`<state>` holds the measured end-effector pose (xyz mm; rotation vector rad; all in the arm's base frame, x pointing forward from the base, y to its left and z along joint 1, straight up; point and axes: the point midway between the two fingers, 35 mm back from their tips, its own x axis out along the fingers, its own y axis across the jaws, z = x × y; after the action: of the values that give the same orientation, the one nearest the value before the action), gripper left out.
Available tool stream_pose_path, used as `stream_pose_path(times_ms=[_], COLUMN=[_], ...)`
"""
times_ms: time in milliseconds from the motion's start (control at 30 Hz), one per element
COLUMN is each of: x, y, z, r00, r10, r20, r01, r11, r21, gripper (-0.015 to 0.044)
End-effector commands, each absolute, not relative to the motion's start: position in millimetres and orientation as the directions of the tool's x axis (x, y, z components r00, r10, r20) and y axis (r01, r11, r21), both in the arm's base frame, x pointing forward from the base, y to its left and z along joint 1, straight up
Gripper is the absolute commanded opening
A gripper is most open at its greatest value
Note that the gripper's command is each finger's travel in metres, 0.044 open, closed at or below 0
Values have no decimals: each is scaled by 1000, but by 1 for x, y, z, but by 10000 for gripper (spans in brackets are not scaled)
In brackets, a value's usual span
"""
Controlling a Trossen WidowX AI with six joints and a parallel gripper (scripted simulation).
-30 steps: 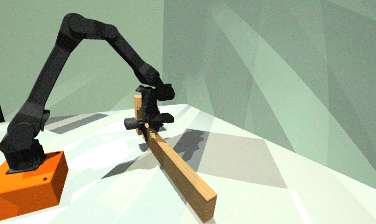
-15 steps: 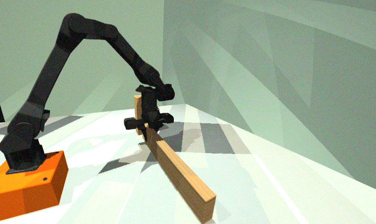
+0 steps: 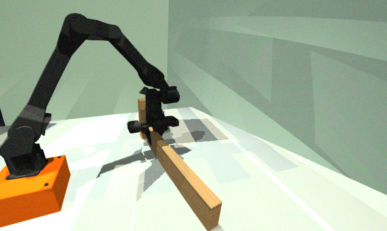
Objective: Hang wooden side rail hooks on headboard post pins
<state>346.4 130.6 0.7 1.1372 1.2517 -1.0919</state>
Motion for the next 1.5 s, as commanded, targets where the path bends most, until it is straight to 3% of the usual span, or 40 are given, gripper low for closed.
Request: stream_pose_path(times_ms=[0,1467], x=[348,347], y=[131,131], z=[4,11], r00=[32,32], r10=[12,12], r20=[-999,-999], r01=[993,993], r11=[112,112], r21=[33,33], gripper=[0,0])
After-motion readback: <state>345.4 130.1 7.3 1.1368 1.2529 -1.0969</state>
